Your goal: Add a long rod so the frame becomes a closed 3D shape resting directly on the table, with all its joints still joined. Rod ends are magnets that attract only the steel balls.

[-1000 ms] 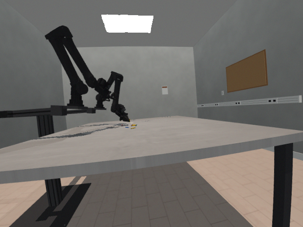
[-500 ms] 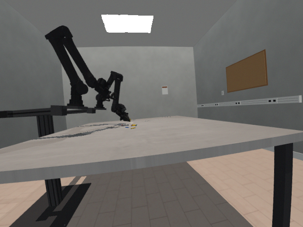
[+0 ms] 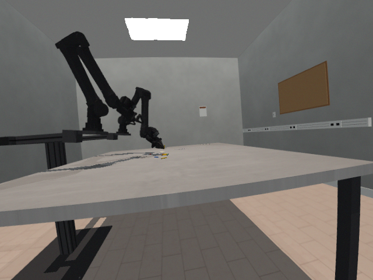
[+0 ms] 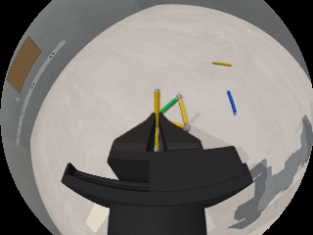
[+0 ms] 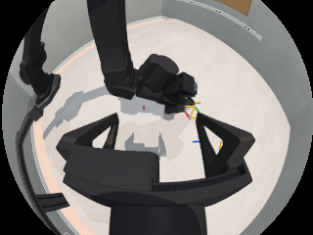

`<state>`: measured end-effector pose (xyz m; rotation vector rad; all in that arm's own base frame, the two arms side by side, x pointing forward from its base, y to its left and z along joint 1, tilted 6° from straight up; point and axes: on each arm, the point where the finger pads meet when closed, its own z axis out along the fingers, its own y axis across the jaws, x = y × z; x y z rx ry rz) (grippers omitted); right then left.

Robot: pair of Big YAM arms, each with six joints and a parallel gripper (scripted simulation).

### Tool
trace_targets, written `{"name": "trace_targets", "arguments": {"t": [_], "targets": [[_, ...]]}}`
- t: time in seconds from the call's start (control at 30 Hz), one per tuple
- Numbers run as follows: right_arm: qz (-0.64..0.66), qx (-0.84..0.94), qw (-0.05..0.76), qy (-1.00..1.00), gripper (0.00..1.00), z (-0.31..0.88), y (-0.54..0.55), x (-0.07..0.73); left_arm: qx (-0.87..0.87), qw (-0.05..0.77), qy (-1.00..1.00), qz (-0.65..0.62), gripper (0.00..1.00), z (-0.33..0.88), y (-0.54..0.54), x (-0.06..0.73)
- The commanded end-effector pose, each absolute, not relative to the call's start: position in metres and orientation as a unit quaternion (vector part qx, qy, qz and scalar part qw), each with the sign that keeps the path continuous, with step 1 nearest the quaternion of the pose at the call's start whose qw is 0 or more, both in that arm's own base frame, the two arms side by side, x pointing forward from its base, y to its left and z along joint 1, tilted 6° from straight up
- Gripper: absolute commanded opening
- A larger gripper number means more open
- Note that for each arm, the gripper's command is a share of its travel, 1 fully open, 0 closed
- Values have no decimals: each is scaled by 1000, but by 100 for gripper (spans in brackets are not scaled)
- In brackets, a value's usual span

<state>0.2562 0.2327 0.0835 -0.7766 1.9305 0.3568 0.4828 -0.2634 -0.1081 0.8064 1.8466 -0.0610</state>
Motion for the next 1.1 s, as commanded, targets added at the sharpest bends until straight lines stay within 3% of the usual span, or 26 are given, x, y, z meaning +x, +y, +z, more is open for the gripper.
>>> {"name": "trace_targets", "arguments": {"t": [0.0,1.07], "targets": [[152,-317,506,788,100,95,238,262,340,532,775,-33,0,-105,-272,481],[152,-317,506,788,100,95,238,262,339,536,773,-23,0,-124,-250,481]]}}
